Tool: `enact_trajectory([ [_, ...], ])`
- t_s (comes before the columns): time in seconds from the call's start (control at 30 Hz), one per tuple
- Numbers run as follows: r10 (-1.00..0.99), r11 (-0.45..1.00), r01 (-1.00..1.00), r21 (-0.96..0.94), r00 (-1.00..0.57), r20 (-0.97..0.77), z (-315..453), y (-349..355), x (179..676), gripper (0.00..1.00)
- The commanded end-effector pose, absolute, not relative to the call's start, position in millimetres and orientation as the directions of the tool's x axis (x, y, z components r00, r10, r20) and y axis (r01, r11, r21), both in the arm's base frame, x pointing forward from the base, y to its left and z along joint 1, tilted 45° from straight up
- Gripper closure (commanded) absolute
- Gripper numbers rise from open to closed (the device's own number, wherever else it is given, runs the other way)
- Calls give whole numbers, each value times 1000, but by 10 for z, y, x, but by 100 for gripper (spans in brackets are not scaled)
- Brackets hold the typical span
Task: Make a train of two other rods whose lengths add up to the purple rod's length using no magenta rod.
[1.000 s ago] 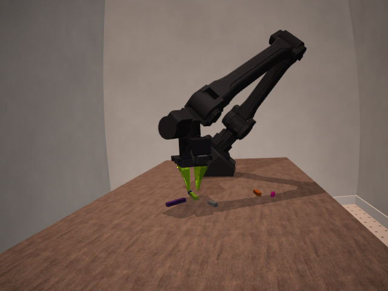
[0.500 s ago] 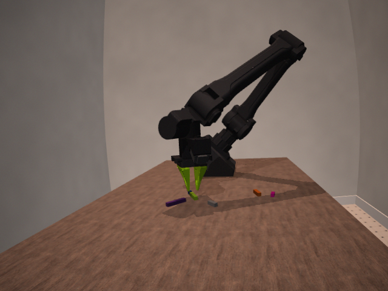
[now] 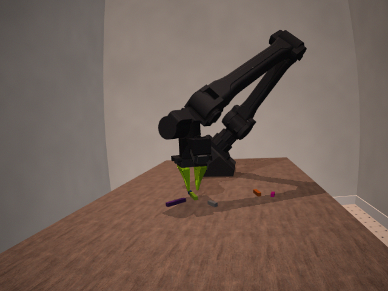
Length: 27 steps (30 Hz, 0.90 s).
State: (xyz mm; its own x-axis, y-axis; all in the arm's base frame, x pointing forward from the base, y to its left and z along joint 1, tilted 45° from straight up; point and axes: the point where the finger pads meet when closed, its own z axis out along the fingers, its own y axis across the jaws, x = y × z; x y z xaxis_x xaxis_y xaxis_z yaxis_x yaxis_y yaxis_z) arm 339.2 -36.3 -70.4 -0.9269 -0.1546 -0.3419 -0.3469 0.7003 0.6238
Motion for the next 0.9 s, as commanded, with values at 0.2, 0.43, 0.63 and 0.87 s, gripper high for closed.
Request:
enact_trajectory([
  [0.2,-159,694,-345,631,-929,-334,-755,-287,3382,76],
  [0.43,-159,694,-345,631,-929,-334,-755,-287,3378,76],
  [0.63,-171,693,-362,624,-923,-345,-754,-287,3340,76],
  [0.87,-171,697,-367,617,-919,-354,-734,-313,3331,76],
])
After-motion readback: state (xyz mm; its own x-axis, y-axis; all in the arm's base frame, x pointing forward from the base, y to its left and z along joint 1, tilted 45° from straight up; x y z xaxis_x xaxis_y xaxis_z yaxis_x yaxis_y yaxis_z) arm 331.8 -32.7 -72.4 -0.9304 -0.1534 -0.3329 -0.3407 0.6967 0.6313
